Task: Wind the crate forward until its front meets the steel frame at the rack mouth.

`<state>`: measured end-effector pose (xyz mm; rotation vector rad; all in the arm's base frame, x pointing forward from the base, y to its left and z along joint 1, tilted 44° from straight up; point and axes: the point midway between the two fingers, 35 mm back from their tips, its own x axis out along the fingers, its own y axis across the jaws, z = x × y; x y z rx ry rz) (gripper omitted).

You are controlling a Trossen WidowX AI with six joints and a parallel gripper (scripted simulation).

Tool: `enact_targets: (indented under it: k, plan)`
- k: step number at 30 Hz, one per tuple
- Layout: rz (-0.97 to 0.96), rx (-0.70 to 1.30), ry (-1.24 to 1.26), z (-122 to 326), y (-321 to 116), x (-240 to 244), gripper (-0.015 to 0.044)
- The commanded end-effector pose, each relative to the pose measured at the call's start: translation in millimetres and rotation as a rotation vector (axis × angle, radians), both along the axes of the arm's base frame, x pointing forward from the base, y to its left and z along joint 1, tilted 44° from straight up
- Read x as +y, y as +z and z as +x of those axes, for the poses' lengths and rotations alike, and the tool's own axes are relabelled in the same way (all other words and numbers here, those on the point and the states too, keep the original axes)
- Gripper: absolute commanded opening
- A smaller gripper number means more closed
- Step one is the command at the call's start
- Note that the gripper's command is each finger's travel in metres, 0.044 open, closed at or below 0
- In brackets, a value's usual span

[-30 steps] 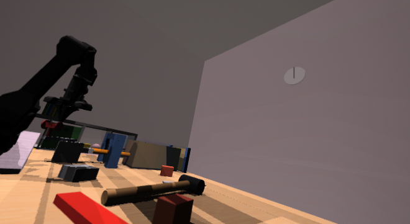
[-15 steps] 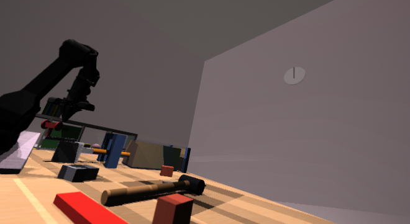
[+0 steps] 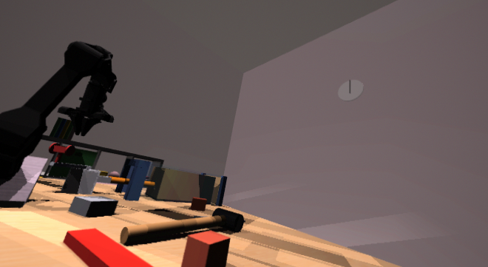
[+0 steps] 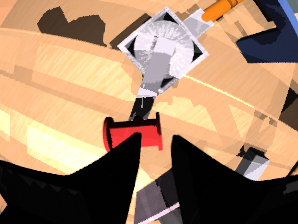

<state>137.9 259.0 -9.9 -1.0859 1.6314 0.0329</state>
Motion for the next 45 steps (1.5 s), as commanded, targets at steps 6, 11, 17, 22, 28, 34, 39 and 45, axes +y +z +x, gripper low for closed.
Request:
enact_targets:
  k: [6, 11, 17, 22, 28, 34, 39, 45]
  plan:
    - [0.209, -0.18, 0.163, -25, -9, -5, 0.0315]
    - [0.214, -0.184, 0.166, -25, -9, -5, 0.044]
    - [0.214, -0.184, 0.166, -25, -14, -9, 0.044]
    - [0.214, -0.184, 0.166, -25, -21, -14, 0.044]
    - [0.214, -0.184, 0.166, -25, -28, -20, 0.044]
    - [0.213, -0.185, 0.166, -25, -36, -26, 0.044]
    - [0.213, -0.185, 0.166, -26, -42, -32, 0.044]
    - [0.213, -0.185, 0.167, -26, -49, -39, 0.044]
